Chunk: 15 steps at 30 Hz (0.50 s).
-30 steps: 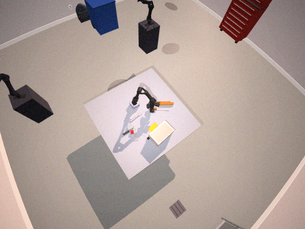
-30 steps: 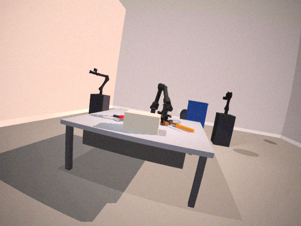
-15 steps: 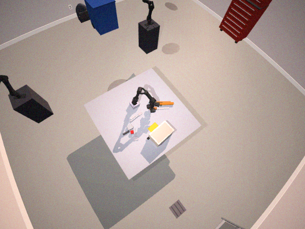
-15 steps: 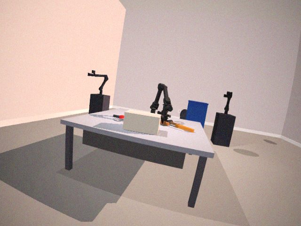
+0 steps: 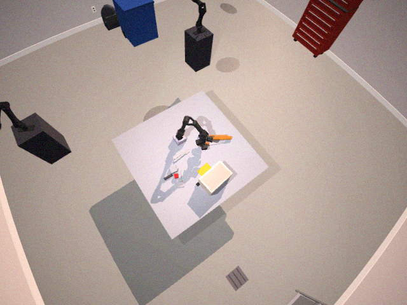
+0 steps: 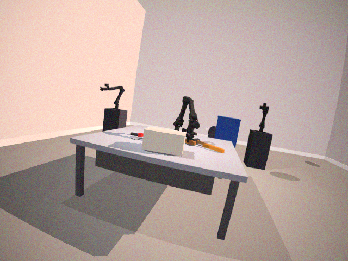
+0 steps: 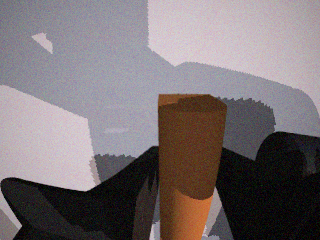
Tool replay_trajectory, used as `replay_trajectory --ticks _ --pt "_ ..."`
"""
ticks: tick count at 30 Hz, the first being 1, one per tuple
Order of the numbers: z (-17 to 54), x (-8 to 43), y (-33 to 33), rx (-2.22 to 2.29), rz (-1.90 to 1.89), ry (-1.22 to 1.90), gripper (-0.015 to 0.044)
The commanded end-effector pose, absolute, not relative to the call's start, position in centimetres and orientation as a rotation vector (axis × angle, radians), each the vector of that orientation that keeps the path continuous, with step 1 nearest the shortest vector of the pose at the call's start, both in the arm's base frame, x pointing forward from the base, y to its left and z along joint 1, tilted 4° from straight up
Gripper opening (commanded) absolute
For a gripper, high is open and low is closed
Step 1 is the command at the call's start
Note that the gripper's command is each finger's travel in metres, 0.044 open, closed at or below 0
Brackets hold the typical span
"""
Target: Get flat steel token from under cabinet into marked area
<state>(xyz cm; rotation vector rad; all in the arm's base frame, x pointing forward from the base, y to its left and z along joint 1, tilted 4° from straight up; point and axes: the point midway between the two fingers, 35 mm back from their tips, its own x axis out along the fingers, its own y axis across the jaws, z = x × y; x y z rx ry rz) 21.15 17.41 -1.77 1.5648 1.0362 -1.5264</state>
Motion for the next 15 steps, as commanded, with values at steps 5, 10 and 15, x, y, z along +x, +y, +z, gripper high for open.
replay_trajectory --ticks 5,10,15 --pt "-1.77 21.15 17.42 1.566 -1.527 1.036 0.0184" --pt "-1.77 21.15 17.41 1.565 -1.526 1.036 0.0200" --pt "-1.87 21.15 17.42 1.565 -1.526 1.037 0.0270"
